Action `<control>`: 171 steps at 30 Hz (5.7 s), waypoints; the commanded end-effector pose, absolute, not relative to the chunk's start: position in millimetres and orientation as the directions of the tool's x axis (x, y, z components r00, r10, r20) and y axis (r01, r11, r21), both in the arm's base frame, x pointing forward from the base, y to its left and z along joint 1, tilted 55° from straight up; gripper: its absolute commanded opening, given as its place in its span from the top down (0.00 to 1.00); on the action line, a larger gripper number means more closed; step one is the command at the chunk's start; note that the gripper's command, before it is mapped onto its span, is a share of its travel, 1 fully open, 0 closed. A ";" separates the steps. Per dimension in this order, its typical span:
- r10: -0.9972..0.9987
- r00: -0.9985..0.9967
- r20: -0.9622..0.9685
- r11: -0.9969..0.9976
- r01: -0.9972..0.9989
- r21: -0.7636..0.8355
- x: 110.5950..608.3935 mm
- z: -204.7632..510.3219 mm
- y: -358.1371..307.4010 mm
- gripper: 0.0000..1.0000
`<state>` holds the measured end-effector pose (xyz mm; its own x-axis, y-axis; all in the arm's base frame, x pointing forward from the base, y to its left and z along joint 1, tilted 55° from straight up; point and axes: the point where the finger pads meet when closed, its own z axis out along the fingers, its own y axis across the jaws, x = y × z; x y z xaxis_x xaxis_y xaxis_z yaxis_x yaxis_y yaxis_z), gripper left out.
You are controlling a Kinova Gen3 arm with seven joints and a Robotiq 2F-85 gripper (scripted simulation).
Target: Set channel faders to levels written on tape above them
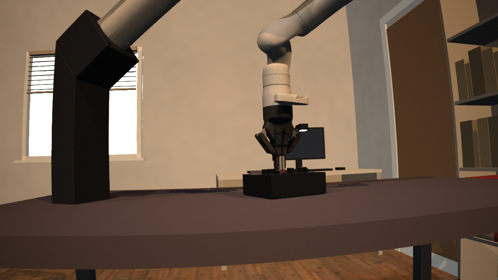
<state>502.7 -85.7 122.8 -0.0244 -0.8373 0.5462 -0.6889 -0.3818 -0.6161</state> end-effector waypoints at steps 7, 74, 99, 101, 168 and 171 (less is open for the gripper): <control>-0.837 -0.024 0.546 -0.382 -0.689 -0.616 502.5 123.9 -86.7 1.00; -0.837 -0.024 0.546 -0.382 -0.689 -0.616 449.3 167.8 -61.6 0.00; -0.846 -0.025 0.533 -0.363 -0.706 -0.609 416.0 193.9 -43.7 0.00; -0.846 -0.025 0.533 -0.363 -0.706 -0.609 416.0 193.9 -43.7 0.00; -0.846 -0.025 0.533 -0.363 -0.706 -0.609 416.0 193.9 -43.7 0.00; -0.846 -0.025 0.533 -0.363 -0.706 -0.609 416.0 193.9 -43.7 0.00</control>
<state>416.0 -44.6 193.6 -0.0266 -0.8457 0.5330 -0.7075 -0.3608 -0.6077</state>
